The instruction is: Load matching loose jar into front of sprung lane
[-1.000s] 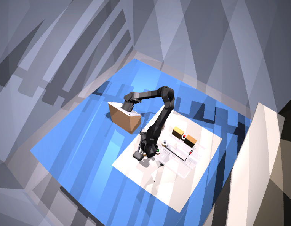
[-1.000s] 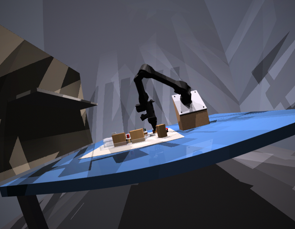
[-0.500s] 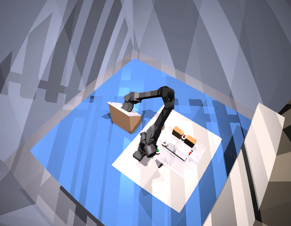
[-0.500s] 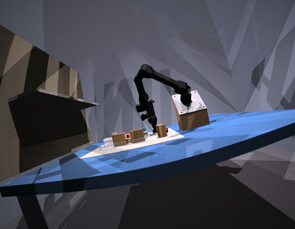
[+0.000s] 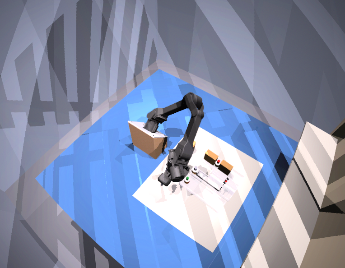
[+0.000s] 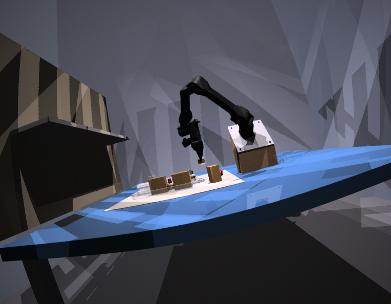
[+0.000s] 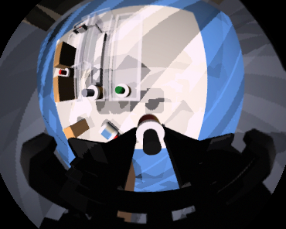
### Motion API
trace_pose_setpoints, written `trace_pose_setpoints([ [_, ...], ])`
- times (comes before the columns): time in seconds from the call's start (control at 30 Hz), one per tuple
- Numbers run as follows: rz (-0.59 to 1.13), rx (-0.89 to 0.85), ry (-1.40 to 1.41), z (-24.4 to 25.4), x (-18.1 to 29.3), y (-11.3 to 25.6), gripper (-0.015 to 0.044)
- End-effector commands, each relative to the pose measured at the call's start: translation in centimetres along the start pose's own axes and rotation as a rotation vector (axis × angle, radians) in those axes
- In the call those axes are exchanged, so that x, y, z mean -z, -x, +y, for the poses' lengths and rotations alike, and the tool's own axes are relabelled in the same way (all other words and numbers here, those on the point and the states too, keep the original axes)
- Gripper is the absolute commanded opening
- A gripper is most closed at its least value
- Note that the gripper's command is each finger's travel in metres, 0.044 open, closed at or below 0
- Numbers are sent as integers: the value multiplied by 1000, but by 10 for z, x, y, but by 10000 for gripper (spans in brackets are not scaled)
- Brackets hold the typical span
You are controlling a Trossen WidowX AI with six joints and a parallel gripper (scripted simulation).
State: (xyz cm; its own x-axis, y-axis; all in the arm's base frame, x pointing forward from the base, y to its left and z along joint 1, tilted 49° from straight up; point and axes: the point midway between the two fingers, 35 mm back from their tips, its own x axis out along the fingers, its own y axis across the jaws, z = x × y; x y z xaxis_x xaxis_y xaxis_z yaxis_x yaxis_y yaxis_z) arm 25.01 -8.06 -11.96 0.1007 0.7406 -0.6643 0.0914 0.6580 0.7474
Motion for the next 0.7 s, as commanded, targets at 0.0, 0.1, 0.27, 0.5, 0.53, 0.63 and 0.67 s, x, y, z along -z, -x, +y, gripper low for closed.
trace_pose_setpoints([
  [0.0,-4,4,9,1,-1,28,0],
  [0.1,-4,4,9,1,0,29,0],
  [0.27,-4,11,-1,14,-6,25,0],
  [0.5,-8,22,-24,50,-19,12,0],
  [0.53,-8,23,-27,56,-20,10,0],
  [0.63,-9,22,-36,73,-23,3,0],
  [0.67,-9,21,-38,78,-24,1,0],
])
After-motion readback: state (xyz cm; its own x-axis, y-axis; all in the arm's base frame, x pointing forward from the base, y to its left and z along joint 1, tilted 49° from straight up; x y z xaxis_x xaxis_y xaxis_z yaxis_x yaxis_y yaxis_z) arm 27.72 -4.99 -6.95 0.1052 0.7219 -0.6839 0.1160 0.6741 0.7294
